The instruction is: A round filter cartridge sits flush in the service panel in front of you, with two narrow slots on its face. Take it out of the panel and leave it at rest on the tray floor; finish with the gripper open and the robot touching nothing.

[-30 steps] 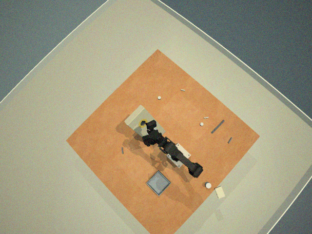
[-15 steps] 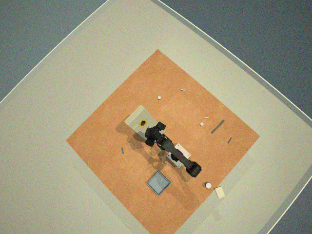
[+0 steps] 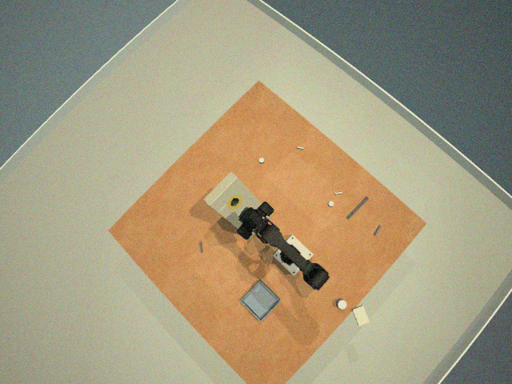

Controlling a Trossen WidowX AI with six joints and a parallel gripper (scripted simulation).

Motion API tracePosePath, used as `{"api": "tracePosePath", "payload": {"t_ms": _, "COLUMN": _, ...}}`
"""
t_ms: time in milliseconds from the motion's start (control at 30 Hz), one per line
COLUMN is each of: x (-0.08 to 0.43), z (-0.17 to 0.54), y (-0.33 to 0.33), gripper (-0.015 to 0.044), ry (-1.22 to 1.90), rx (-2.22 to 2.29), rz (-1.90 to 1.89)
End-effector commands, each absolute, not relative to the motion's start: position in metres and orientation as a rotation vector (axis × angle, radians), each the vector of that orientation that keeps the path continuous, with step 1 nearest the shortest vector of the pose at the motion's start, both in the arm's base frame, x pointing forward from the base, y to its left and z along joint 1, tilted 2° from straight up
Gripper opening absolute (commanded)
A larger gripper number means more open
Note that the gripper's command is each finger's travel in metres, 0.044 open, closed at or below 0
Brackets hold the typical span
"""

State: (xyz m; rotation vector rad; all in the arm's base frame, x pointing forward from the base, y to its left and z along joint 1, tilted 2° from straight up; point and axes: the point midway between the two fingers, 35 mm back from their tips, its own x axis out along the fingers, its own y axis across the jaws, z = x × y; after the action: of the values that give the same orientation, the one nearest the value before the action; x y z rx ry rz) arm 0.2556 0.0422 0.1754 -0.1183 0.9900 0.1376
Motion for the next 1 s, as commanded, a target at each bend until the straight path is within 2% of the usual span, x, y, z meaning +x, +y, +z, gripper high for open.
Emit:
{"api": "tracePosePath", "payload": {"t_ms": 0, "x": 0.258, "z": 0.164, "y": 0.043, "gripper": 0.0305, "ry": 1.01, "rx": -0.113, "rz": 0.137}}
{"api": "tracePosePath", "payload": {"t_ms": 967, "x": 0.274, "z": 0.136, "y": 0.045, "gripper": 0.0305, "ry": 1.009, "rx": -0.113, "rz": 0.137}}
